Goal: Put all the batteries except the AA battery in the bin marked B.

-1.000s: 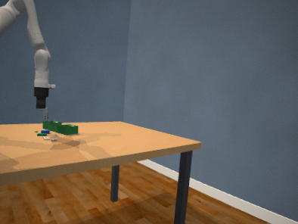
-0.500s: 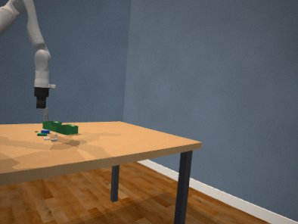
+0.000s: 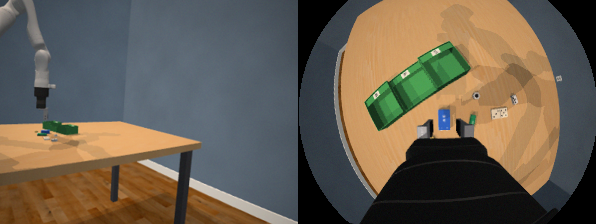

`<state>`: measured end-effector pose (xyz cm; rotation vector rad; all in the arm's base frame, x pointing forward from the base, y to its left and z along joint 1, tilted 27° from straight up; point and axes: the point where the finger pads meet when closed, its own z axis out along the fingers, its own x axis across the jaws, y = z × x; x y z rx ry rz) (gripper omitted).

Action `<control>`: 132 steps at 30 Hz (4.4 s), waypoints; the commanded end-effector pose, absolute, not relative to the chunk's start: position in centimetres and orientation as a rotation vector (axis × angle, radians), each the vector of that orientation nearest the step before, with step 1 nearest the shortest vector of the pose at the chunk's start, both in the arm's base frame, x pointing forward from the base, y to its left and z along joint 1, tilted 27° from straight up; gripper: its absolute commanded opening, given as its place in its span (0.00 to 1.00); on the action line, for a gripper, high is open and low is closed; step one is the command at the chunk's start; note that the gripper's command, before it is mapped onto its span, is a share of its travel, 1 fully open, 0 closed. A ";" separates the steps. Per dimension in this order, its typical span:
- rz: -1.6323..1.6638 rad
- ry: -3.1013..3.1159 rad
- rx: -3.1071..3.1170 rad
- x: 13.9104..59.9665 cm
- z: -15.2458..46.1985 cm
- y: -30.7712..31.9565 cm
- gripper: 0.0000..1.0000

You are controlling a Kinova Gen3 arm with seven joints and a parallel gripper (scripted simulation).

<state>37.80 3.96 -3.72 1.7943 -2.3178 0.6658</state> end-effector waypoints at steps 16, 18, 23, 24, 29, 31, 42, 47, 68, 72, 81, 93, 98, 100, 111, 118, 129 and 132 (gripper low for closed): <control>0.666 -2.318 1.796 38.0 -4.8 3.5 0.80; 0.666 -2.318 1.796 38.1 -5.4 3.1 0.80; 0.666 -2.318 1.796 38.3 -6.8 2.2 0.80; 0.666 -2.318 1.796 38.3 -6.8 2.2 0.80; 0.666 -2.318 1.796 38.6 -8.5 1.2 0.80; 0.666 -2.318 1.796 38.7 -9.2 0.8 0.80; 0.666 -2.318 1.796 38.8 -9.3 0.8 0.80; 0.666 -2.318 1.796 38.8 -9.4 1.0 0.80; 0.666 -2.318 1.796 39.0 -10.5 0.6 0.80; 0.666 -2.318 1.796 39.0 -10.5 0.6 0.80; 0.666 -2.318 1.796 39.0 -10.6 0.6 0.50; 0.666 -2.318 1.796 39.0 -10.6 0.6 0.50; 0.666 -2.318 1.796 39.0 -10.6 0.6 0.50; 0.666 -2.318 1.796 39.0 -10.6 0.6 0.50; 0.666 -2.318 1.796 39.0 -10.6 0.6 0.50; 0.666 -2.318 1.796 38.7 -8.5 1.6 0.50; 0.666 -2.318 1.796 38.2 -5.8 2.9 0.50; 0.666 -2.318 1.796 38.1 -5.2 3.2 0.50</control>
